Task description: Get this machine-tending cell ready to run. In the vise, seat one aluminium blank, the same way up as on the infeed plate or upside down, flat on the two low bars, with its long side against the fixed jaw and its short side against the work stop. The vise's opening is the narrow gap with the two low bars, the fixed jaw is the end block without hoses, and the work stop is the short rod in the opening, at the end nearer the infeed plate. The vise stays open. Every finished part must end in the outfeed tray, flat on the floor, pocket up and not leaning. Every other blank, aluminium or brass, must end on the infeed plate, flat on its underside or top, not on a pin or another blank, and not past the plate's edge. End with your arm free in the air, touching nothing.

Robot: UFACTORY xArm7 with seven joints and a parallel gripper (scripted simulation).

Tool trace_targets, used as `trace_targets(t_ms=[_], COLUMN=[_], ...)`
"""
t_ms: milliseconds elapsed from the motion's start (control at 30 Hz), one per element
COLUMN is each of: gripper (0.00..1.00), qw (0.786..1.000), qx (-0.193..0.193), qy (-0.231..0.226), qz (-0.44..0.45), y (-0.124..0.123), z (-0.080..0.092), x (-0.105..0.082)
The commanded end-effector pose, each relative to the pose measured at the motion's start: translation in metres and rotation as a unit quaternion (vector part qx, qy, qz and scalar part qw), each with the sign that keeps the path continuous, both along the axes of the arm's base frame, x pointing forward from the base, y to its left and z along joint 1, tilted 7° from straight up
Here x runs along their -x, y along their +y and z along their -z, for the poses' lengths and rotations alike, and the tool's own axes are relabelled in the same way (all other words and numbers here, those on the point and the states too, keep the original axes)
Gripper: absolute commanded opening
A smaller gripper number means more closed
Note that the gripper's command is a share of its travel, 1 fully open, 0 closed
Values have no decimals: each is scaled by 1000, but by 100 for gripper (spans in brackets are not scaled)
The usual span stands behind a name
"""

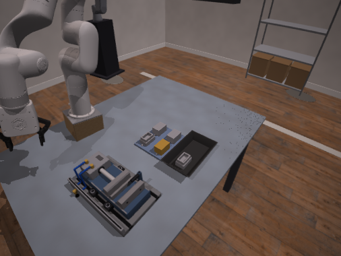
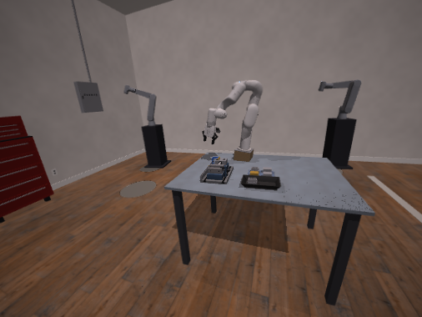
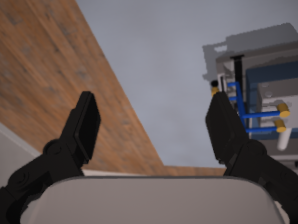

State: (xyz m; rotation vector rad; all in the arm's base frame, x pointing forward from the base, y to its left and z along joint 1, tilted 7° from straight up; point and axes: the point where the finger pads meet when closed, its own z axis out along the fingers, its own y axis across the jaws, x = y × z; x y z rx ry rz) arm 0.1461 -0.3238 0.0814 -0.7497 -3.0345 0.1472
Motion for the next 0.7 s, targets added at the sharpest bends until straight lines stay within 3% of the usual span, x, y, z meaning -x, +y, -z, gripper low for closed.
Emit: trace_targets(t_ms=[0,567,600,667], gripper=[100,100,100,100], qw=[1000,1000,1000,1000], qx=[2,2,2,0], qy=[-1,-1,-2,-9], qz=[0,0,-2,-15], y=[-1,-1,1,16], z=[-1,-1,-2,-7], x=[-1,-2,-8,-41])
